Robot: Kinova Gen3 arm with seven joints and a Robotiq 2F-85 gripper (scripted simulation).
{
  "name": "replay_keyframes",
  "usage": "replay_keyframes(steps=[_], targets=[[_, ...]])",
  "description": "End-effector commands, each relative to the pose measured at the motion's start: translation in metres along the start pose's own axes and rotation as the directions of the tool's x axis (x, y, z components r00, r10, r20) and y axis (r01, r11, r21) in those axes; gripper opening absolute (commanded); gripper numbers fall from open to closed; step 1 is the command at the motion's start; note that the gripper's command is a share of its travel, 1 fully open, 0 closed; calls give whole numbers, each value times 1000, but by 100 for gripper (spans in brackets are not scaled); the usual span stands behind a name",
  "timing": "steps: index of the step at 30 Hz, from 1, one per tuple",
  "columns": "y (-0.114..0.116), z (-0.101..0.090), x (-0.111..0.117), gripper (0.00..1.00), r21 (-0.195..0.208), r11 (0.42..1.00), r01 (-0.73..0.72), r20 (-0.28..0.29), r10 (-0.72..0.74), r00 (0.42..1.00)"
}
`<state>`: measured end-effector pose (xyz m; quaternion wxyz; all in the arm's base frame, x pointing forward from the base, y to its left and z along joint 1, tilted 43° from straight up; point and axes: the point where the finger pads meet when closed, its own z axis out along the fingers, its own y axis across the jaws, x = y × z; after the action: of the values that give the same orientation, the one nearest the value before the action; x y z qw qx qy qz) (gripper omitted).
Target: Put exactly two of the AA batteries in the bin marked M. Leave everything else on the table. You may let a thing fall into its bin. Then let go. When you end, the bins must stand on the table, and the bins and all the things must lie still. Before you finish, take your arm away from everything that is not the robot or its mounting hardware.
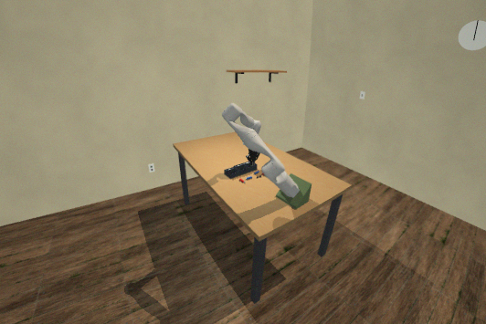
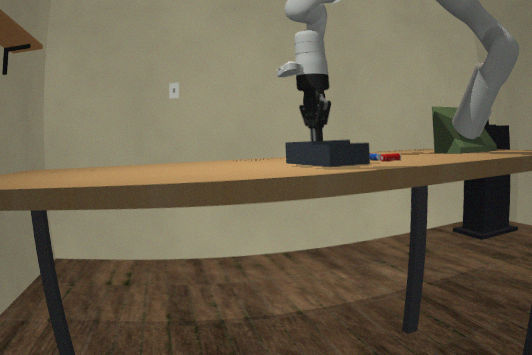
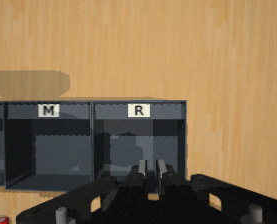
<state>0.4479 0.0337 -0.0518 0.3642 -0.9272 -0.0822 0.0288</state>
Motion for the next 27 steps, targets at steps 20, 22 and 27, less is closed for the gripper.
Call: replay_keyframes(steps=[20,22,27], targets=[[-15,-40,2,9,-2,1000,1,-4,-1,1000],[-25,-40,2,9,-2,1000,1,-4,-1,1000],[-50,-40,3,9,-2,1000,1,-5,-1,1000]])
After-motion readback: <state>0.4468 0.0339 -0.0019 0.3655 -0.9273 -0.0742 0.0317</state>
